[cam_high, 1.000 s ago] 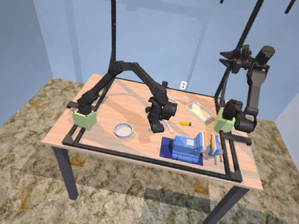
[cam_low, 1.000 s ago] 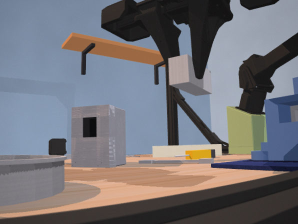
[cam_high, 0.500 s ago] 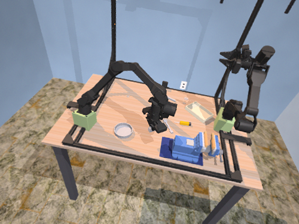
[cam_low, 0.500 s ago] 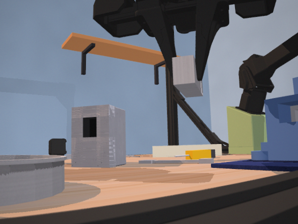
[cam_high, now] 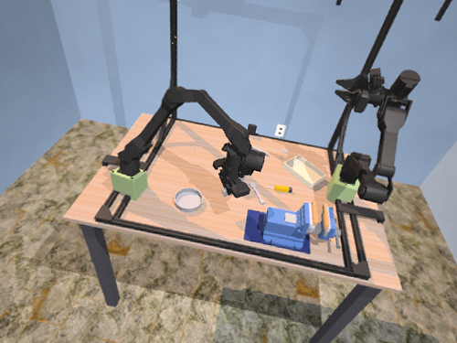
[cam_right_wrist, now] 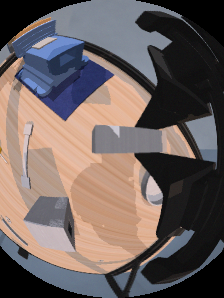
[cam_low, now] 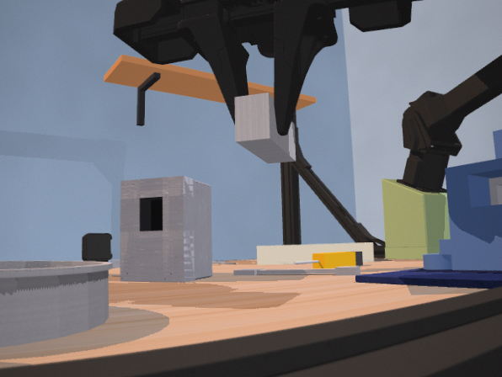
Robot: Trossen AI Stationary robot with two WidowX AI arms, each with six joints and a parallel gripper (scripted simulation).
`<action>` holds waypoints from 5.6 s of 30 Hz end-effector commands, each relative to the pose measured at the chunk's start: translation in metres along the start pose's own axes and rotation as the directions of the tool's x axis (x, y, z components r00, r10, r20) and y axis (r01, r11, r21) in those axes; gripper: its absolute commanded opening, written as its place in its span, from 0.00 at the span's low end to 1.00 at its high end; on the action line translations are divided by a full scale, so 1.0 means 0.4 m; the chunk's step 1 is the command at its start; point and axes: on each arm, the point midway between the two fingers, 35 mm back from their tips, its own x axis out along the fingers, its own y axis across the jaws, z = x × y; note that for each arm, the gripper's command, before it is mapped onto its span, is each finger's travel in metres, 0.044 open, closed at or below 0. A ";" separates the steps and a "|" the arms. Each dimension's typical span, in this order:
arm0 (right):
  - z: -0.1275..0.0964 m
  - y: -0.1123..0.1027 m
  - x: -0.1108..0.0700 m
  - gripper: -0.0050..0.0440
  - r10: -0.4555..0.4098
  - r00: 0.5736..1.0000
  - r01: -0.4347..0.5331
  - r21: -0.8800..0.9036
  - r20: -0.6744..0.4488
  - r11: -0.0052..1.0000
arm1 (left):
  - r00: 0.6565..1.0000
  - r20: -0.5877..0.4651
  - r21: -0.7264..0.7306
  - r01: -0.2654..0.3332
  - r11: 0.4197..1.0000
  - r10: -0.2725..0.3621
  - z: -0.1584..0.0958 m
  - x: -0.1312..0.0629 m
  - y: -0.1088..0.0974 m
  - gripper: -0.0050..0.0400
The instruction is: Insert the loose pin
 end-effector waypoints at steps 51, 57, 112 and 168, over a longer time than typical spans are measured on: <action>-0.049 0.315 -0.012 0.10 0.006 1.000 -0.006 0.006 -0.005 1.000 | 1.000 0.000 0.001 0.000 1.000 0.000 0.000 0.000 0.001 1.00; -0.044 0.306 0.045 0.10 0.011 1.000 -0.011 0.006 -0.008 1.000 | 1.000 0.000 0.001 0.000 1.000 0.000 0.000 0.000 0.001 1.00; 0.064 0.318 0.102 0.10 0.017 1.000 -0.017 0.003 -0.008 1.000 | 1.000 0.000 0.001 0.000 1.000 0.000 0.000 0.000 0.001 1.00; 0.102 0.323 0.102 0.10 0.017 1.000 -0.017 -0.002 0.016 1.000 | 1.000 0.000 0.001 0.000 1.000 0.000 0.000 0.000 0.001 1.00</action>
